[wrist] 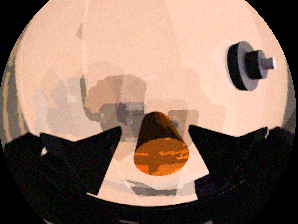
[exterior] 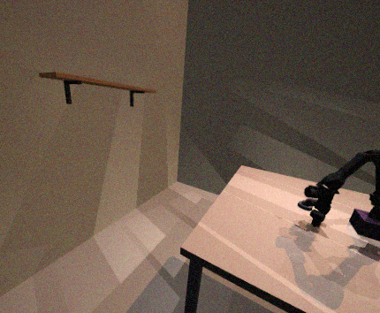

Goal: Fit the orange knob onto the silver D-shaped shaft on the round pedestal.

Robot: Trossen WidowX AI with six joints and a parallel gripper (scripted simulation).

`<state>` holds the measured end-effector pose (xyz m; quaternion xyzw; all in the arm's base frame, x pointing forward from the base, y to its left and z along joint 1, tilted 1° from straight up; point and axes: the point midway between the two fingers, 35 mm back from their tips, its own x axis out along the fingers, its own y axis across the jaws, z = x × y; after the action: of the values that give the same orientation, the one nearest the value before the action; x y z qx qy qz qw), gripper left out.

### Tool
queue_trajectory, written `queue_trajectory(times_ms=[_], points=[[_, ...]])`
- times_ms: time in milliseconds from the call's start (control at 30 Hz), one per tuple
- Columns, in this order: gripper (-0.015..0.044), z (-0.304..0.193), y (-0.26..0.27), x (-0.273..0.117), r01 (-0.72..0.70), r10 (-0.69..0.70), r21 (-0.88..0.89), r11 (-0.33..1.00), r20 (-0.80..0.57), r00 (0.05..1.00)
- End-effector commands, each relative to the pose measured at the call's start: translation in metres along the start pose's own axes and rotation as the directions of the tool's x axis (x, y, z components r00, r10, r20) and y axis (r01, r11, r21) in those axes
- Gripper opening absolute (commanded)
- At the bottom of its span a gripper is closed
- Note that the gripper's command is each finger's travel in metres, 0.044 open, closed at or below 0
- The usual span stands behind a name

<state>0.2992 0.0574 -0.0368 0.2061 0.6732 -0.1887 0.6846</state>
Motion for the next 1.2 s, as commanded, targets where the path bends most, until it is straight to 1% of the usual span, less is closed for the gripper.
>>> queue_trajectory(times_ms=[0,267,467,633,1167], points=[[0.0387,0.0,-0.001,0.003,0.004,-0.004,0.005,1.0,0.003,1.0],[0.0177,0.0,-0.001,0.003,0.004,-0.004,0.005,1.0,0.003,1.0],[0.0138,0.0,-0.001,0.003,0.004,-0.004,0.005,1.0,0.003,1.0],[0.0006,0.004,0.002,-0.003,-0.009,0.008,0.007,1.0,0.013,1.0],[0.0,0.012,0.009,-0.043,-0.016,0.015,0.008,1.0,0.019,1.0]])
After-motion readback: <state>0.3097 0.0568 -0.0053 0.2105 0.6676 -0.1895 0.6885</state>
